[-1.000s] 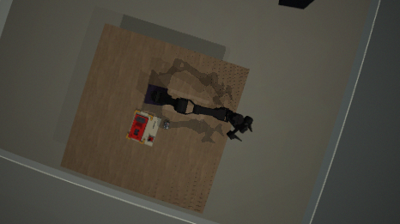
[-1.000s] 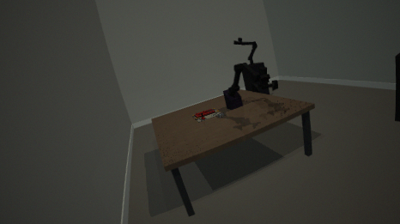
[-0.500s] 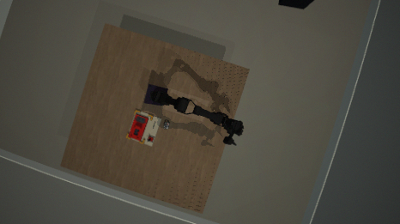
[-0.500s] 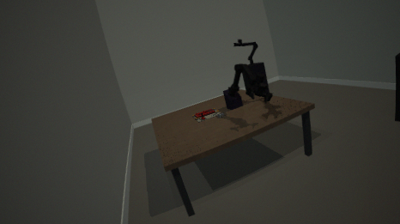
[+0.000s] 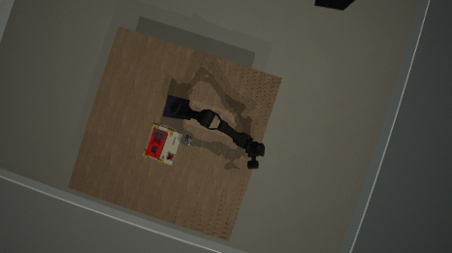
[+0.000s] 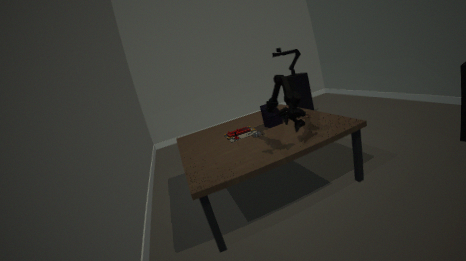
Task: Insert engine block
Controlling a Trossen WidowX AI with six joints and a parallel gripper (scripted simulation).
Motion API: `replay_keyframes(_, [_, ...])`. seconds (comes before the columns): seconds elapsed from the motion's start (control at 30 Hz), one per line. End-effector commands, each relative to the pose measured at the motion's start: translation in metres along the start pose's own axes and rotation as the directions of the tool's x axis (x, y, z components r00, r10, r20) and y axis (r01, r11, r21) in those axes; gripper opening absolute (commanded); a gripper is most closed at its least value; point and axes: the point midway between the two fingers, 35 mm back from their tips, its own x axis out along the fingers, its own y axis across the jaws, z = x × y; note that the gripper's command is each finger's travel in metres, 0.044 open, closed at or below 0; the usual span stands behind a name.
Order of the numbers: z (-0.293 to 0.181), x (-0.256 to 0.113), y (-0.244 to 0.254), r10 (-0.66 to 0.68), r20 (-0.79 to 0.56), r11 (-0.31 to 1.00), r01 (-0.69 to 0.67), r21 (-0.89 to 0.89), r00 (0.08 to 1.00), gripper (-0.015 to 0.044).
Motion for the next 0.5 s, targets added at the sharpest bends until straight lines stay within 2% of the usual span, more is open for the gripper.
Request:
replay_keyframes(0.0, [-0.027,0.008,0.002,0.033,-0.060,0.992,-0.040,-0.119,0.998,0.0440])
replay_keyframes(0.47, [-0.126,0.014,-0.006,0.136,-0.283,0.845,-0.260,-0.467,0.949,0.0440])
